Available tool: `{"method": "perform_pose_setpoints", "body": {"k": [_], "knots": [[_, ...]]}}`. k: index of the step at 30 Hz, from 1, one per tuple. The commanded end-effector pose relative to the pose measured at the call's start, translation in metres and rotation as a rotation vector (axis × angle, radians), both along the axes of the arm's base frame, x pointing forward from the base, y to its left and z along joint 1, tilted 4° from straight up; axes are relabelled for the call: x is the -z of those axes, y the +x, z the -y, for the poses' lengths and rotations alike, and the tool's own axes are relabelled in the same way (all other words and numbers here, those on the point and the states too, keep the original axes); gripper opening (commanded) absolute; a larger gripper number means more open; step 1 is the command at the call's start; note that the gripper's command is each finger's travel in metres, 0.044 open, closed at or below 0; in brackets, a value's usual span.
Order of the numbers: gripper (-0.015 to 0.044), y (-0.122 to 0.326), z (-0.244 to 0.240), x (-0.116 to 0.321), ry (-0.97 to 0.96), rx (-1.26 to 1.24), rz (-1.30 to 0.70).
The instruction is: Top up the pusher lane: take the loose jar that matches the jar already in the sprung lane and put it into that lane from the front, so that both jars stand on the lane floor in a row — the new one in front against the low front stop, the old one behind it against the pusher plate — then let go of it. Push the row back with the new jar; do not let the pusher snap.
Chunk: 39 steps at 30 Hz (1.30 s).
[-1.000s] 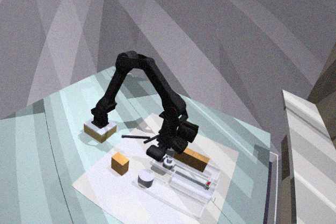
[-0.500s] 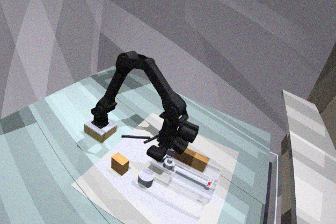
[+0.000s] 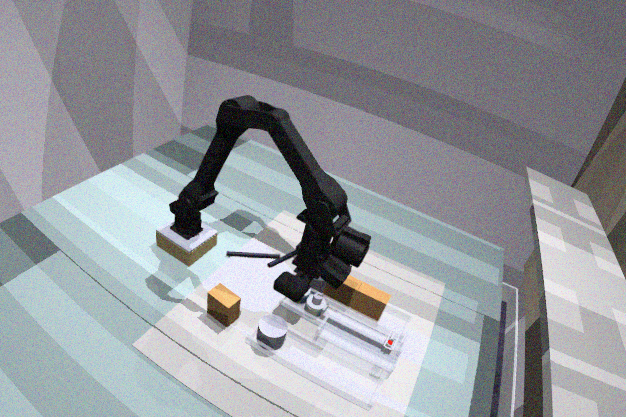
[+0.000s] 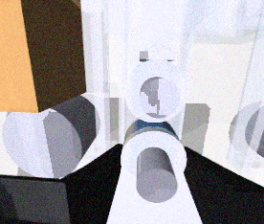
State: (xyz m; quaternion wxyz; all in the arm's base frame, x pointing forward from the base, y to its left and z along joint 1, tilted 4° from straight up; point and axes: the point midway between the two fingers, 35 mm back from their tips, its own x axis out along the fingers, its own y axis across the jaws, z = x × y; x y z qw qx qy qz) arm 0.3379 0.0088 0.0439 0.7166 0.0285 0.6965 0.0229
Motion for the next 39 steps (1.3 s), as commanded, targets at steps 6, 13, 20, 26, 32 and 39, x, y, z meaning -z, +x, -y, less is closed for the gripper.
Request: {"method": "perform_pose_setpoints", "body": {"k": [6,13,20,26,32,39], "knots": [[0.0000,0.004,0.000,0.003,-0.002,0.000,0.018],[0.0000,0.004,0.000,0.005,-0.002,0.000,0.018],[0.0000,0.004,0.000,0.007,-0.002,0.000,0.017],[0.0000,0.003,0.000,0.009,-0.002,0.000,0.017],[0.0000,0.003,0.000,0.011,-0.002,0.000,0.017],[0.0000,0.003,-0.001,0.013,-0.002,0.000,0.017]]}}
